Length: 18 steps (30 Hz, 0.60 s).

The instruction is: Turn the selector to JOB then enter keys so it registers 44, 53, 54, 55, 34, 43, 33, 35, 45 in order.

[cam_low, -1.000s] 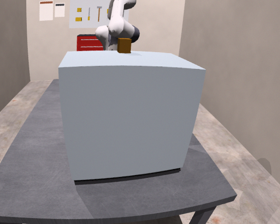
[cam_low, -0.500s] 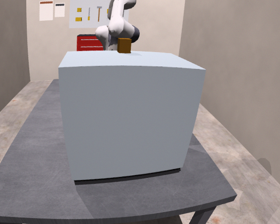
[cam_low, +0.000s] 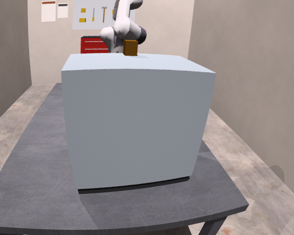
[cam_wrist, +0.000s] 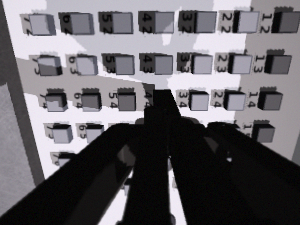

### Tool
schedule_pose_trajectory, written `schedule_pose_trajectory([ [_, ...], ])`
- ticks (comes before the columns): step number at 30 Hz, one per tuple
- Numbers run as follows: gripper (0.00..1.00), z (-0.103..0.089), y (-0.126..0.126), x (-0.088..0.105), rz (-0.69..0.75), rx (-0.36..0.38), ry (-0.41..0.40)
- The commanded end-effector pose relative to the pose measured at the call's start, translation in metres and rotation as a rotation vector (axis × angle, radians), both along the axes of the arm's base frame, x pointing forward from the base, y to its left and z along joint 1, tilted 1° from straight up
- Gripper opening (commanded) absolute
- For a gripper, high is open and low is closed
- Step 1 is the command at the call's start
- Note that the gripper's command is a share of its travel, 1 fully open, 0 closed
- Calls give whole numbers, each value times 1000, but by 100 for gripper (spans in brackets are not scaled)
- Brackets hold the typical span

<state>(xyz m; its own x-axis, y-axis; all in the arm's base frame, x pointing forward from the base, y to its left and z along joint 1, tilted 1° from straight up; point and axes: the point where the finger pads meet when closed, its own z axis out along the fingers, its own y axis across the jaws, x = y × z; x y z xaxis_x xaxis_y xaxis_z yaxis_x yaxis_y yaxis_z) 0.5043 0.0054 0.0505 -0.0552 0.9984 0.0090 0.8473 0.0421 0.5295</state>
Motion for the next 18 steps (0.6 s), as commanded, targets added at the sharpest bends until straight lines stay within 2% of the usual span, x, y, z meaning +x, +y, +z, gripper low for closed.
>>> schedule_pose_trajectory([
  [1,10,3,0,0,-2,3,-2],
  [18,10,22,0,-12,-2,3,-2],
])
